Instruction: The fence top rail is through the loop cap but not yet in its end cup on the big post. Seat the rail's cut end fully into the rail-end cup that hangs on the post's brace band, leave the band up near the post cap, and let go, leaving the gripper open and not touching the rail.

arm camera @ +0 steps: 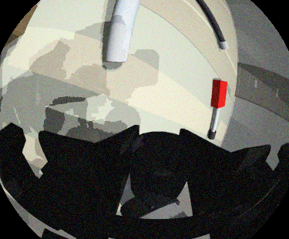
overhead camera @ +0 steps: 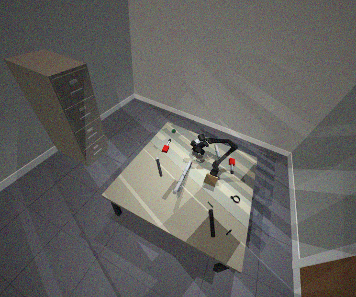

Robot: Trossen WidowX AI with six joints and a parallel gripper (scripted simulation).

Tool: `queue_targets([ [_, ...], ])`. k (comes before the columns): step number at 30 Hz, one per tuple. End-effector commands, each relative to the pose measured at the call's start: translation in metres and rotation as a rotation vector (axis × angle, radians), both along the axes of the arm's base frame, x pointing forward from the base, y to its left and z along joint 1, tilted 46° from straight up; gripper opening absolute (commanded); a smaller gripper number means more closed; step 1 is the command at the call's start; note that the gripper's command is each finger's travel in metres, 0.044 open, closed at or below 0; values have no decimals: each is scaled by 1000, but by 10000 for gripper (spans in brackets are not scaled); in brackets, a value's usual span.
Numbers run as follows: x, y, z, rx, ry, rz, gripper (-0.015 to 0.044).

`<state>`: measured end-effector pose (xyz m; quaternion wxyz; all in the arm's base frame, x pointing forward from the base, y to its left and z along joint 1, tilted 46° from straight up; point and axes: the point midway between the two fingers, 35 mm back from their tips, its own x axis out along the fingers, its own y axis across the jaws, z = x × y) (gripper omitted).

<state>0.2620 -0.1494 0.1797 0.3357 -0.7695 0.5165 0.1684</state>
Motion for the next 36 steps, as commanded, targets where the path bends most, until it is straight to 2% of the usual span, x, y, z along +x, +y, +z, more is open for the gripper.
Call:
queue_targets([
  [1,0,0,0,0,0,0,0],
  [8,0,0,0,0,0,0,0],
  [25,3,16,-2,7,3,-2,440],
  [36,7,49,-2,4,3,-1,440],
])
